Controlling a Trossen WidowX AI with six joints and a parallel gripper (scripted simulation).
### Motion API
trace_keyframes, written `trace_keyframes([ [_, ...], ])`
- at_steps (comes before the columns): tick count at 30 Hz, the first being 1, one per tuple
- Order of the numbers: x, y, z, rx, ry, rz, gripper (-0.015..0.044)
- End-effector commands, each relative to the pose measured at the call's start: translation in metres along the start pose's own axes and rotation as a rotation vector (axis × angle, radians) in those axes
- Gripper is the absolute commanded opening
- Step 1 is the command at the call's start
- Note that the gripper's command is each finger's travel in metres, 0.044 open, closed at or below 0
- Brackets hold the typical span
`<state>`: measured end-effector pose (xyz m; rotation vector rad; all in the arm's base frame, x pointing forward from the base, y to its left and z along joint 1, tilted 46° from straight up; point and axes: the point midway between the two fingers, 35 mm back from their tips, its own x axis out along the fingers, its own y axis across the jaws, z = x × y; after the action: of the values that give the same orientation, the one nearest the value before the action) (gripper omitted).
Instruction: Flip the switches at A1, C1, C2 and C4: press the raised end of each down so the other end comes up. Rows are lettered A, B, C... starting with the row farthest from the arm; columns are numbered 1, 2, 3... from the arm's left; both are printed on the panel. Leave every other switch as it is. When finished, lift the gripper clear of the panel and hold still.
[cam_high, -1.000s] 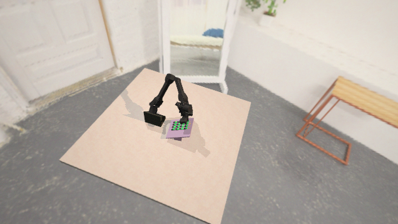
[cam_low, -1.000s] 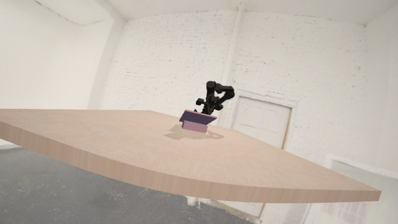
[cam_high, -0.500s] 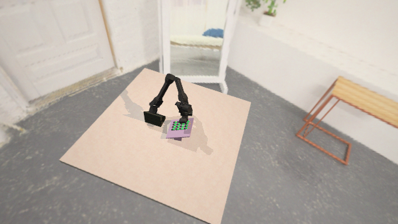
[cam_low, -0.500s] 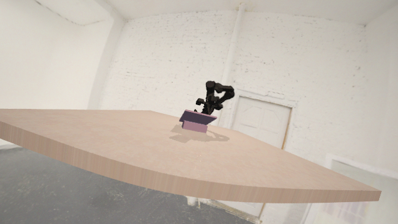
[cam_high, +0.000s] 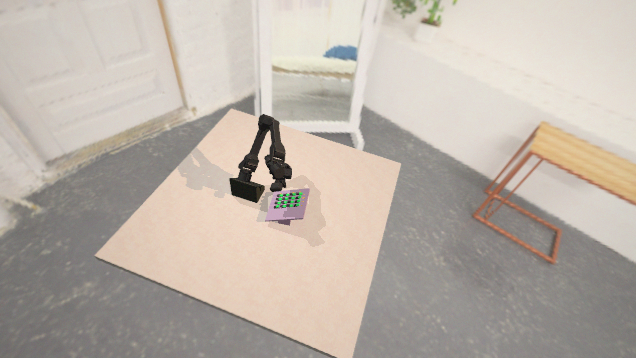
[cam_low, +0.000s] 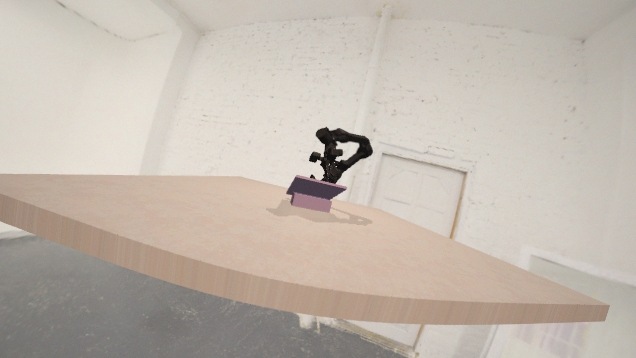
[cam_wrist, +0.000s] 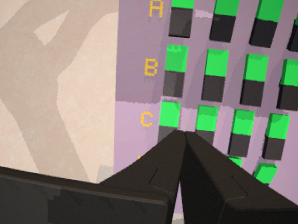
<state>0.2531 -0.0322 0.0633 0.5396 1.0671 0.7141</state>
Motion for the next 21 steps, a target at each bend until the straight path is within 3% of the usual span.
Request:
trace_keyframes([
  [1,0.002,0.004,-0.032,-0.002,0.001,0.003,0.0000],
  [4,0.004,0.004,-0.033,-0.002,-0.001,0.003,0.0000],
  [8,0.035,0.005,-0.034,-0.002,-0.025,0.003,0.0000],
  [21,0.051,0.005,-0.034,-0.002,-0.027,0.005,0.0000],
])
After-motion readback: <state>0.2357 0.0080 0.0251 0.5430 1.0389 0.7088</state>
